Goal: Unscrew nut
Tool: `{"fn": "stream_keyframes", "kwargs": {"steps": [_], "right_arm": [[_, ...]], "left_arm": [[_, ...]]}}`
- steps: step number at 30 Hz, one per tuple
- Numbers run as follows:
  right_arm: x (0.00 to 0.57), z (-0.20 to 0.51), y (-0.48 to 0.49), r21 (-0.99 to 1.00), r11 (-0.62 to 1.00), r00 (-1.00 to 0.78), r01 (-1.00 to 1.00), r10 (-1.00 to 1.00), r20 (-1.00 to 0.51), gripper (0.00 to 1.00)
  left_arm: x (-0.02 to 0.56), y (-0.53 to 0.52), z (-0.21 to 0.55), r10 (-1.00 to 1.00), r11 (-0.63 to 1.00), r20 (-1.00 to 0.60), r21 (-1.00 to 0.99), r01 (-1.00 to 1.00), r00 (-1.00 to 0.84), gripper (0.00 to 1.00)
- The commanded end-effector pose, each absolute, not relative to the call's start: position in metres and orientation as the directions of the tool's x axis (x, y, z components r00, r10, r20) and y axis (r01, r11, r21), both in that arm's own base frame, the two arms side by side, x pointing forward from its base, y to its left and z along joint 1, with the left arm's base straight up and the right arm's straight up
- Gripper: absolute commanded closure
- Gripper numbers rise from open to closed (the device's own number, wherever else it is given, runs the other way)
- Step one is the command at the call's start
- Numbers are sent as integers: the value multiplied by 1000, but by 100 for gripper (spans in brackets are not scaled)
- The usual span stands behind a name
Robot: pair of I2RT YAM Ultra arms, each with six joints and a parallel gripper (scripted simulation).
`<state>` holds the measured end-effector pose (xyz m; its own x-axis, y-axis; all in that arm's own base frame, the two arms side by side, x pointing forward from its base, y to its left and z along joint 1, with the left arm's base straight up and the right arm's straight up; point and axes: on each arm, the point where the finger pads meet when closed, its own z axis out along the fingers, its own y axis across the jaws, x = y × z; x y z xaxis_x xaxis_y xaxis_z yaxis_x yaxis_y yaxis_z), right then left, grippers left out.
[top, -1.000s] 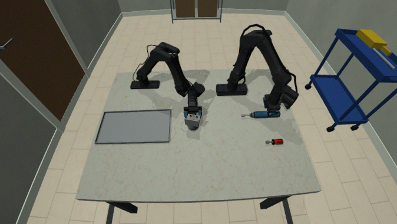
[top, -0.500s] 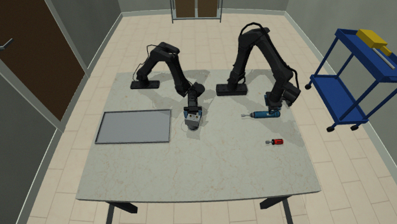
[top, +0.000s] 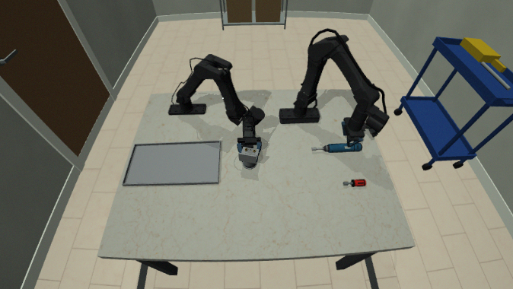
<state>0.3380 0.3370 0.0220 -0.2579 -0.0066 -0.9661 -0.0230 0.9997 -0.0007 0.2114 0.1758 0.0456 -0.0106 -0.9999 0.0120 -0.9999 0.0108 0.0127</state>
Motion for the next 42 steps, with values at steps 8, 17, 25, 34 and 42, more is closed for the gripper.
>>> {"fn": "stream_keyframes", "kwargs": {"steps": [8, 17, 25, 34, 42], "right_arm": [[345, 36, 343, 40, 999, -235, -12, 36, -971, 32], [345, 36, 343, 40, 999, -235, -12, 36, -971, 23], [345, 36, 343, 40, 999, -235, -12, 36, -971, 23], [345, 36, 343, 40, 999, -235, -12, 36, -971, 14], [345, 36, 343, 40, 999, -235, -12, 36, -971, 14]], "left_arm": [[219, 184, 63, -999, 17, -32, -32, -999, -16, 35], [219, 184, 63, -999, 17, -32, -32, -999, -16, 35], [219, 184, 63, -999, 17, -32, -32, -999, -16, 35], [219, 184, 63, -999, 17, -32, -32, -999, -16, 35], [219, 184, 63, -999, 17, -32, -32, -999, -16, 35]]}}
